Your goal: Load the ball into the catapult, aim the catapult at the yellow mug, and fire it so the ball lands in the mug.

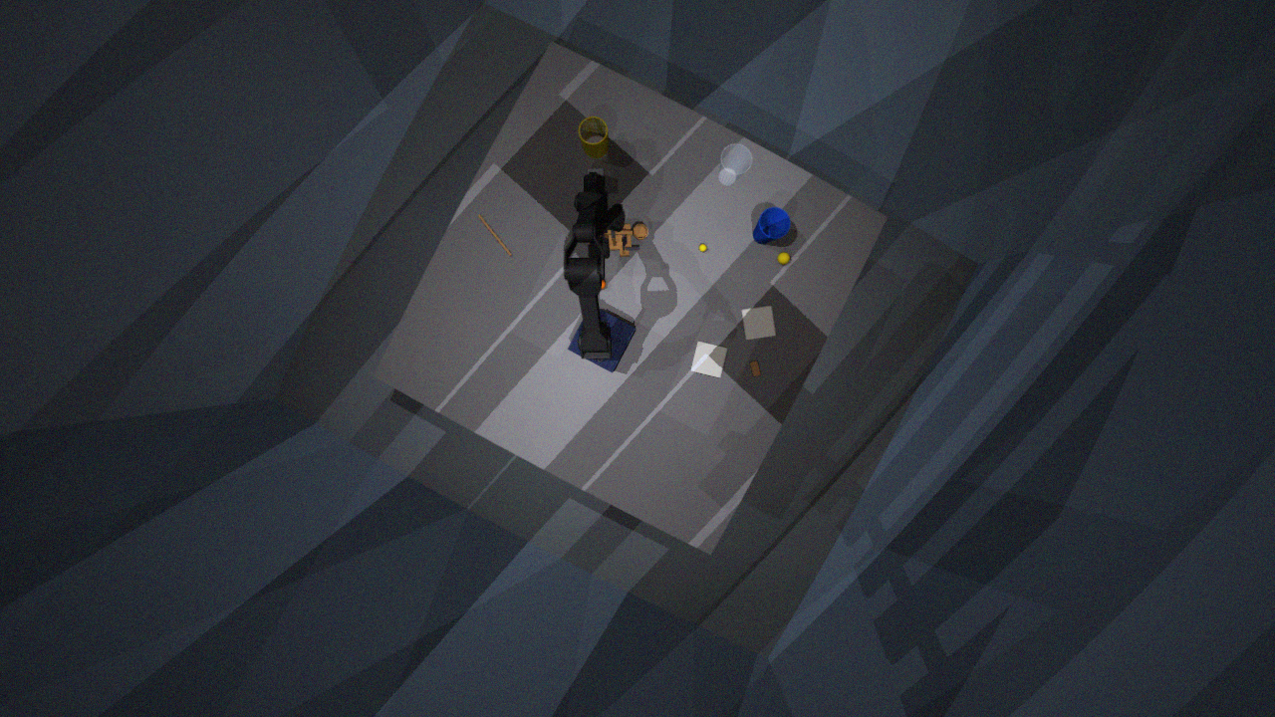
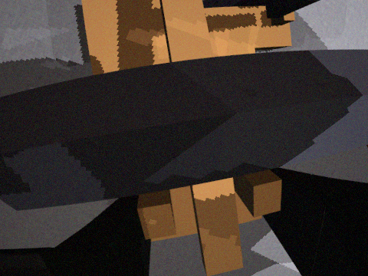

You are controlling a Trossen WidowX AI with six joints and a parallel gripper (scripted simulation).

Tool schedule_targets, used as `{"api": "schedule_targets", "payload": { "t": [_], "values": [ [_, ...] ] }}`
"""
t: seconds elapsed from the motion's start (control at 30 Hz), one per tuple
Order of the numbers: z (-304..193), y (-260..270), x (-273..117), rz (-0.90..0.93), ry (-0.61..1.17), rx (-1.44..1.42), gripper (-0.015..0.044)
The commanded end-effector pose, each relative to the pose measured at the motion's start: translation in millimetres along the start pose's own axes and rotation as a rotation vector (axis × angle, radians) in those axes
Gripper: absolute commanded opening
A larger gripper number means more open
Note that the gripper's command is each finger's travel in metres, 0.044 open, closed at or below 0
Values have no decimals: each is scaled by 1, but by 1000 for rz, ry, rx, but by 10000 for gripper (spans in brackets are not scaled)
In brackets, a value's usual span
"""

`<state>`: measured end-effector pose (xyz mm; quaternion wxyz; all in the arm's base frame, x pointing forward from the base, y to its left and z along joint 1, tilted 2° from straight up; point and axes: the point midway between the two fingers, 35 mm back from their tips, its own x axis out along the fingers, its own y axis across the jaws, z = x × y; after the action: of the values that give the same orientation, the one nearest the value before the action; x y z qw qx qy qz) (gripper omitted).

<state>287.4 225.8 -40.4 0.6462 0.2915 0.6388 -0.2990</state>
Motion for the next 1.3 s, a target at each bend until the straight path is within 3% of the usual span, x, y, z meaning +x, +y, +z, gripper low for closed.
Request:
{"api": "schedule_targets", "payload": {
  "t": [0.0, 0.1, 0.57, 0.67, 0.83, 1.1, 1.27],
  "values": [
    [0, 0, -1, 1, 0, 0, 0],
    [0, 0, -1, 1, 0, 0, 0],
    [0, 0, -1, 1, 0, 0, 368],
    [0, 2, -24, 1, 0, 0, 440],
    [0, -2, -98, 0, 0, 0, 440],
    [0, 2, -85, 7, 0, -8, 440],
    [0, 2, -85, 7, -1, -158, 440]
  ]
}}
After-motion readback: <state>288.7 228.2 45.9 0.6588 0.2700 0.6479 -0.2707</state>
